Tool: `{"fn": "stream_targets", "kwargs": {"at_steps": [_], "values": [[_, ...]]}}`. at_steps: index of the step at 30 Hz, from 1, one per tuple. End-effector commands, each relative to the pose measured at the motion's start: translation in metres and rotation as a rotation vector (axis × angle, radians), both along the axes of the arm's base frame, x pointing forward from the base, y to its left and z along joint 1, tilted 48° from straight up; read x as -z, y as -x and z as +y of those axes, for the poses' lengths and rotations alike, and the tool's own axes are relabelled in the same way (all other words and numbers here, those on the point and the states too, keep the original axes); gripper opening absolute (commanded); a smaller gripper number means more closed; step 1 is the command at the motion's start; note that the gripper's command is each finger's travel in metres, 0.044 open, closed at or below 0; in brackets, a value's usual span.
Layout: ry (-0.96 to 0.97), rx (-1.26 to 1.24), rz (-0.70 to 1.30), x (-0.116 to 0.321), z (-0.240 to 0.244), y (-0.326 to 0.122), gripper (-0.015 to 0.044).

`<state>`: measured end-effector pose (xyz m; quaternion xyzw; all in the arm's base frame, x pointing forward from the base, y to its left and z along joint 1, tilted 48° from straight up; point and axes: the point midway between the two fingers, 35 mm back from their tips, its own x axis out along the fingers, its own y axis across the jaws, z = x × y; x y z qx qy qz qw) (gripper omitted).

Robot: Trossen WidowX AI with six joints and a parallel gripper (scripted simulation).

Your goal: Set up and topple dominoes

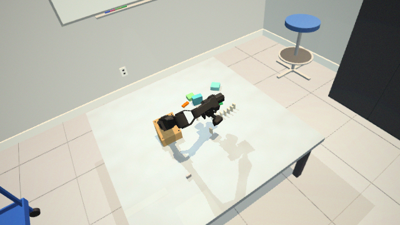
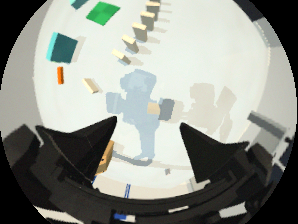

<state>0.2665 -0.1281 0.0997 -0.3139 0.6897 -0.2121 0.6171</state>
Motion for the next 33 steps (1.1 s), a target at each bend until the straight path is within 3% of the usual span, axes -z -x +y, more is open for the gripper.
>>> {"fn": "stream_targets", "kwargs": {"at_steps": [1,7,15,32,33], "values": [[0.063,0.001,0.039,-0.008,-0.001,0.002,0.0440],[0.062,0.002,0.038,-0.004,-0.005,0.001,0.0440],[0.066,0.002,0.039,0.035,-0.048,0.006,0.0440],[0.067,0.002,0.039,0.046,-0.060,0.007,0.0440],[0.067,0.002,0.039,0.046,-0.060,0.007,0.0414]]}}
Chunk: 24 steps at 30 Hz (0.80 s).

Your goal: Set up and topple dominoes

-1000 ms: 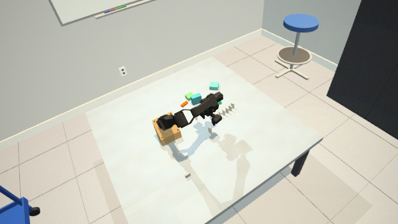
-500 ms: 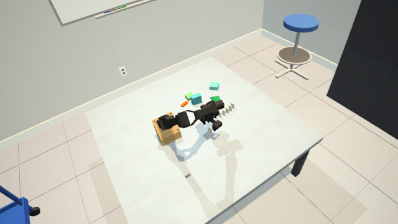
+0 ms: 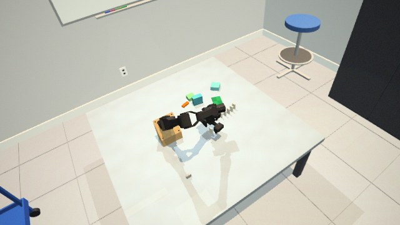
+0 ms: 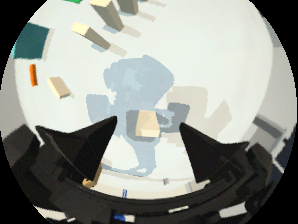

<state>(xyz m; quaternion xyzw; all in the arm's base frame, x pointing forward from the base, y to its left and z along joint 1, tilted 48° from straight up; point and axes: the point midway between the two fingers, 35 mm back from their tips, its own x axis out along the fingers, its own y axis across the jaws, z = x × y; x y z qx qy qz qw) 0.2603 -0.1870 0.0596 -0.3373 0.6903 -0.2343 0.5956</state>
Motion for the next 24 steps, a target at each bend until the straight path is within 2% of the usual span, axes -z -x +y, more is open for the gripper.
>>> {"fn": "stream_targets", "kwargs": {"at_steps": [1,12,21,24], "values": [[-0.006,-0.003,0.013,0.005,-0.001,0.001,0.0387],[-0.006,-0.003,0.013,0.005,-0.001,0.001,0.0107],[-0.006,-0.003,0.013,0.005,-0.001,0.001,0.0107],[-0.017,-0.003,0.009,-0.009,0.018,-0.006,0.0107]]}}
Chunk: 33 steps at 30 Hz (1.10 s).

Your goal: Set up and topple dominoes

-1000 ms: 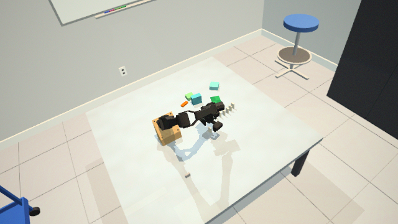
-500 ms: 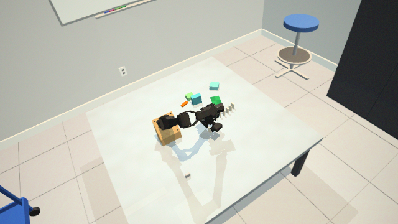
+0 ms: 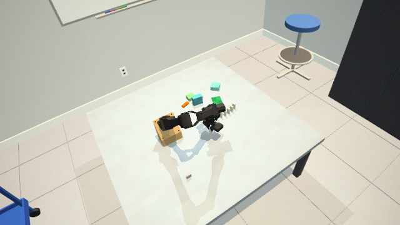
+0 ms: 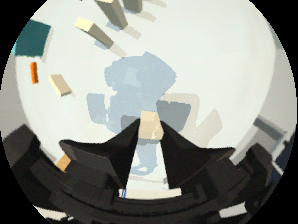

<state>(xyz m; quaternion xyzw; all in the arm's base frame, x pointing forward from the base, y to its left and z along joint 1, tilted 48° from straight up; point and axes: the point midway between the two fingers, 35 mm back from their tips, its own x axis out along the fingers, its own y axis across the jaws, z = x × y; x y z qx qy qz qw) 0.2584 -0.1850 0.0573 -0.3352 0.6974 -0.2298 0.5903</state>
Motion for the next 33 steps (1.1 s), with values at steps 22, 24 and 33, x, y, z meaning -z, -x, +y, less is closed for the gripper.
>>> {"fn": "stream_targets", "kwargs": {"at_steps": [22,24,33], "values": [[0.008,0.146,-0.177,-0.056,0.127,-0.040,0.0107],[0.017,0.235,-0.273,-0.035,0.145,-0.053,0.0107],[0.031,0.344,-0.393,-0.006,0.168,-0.066,0.0107]]}}
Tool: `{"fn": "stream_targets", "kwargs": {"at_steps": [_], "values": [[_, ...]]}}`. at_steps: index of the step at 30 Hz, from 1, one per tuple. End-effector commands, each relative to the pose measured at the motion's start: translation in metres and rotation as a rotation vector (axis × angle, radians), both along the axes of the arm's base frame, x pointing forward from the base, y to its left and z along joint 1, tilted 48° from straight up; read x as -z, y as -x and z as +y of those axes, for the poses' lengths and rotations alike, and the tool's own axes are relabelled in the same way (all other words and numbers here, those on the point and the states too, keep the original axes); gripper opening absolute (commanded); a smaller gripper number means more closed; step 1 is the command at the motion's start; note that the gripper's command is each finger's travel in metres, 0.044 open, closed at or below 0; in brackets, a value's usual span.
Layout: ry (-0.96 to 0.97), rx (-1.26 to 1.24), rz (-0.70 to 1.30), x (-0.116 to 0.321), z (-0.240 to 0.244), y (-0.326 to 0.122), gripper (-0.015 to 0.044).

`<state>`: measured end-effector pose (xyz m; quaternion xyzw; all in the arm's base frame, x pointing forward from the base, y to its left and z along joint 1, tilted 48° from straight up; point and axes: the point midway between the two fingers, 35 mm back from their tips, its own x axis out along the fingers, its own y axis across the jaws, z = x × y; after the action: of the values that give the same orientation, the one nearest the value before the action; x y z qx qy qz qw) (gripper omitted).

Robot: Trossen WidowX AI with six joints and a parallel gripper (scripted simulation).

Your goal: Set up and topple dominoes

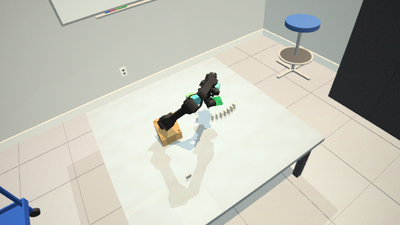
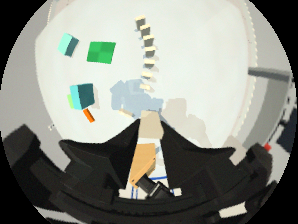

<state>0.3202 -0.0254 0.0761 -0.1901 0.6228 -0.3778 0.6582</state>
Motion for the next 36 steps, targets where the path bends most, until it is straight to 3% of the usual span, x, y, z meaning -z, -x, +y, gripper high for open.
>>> {"fn": "stream_targets", "kwargs": {"at_steps": [1,7,28,36], "values": [[0.004,0.046,-0.041,0.012,0.008,-0.004,0.0107],[0.003,0.046,-0.041,0.016,0.006,-0.005,0.0107],[0.009,0.045,-0.041,0.099,-0.087,0.004,0.0107],[0.010,0.046,-0.041,0.101,-0.090,0.005,0.0107]]}}
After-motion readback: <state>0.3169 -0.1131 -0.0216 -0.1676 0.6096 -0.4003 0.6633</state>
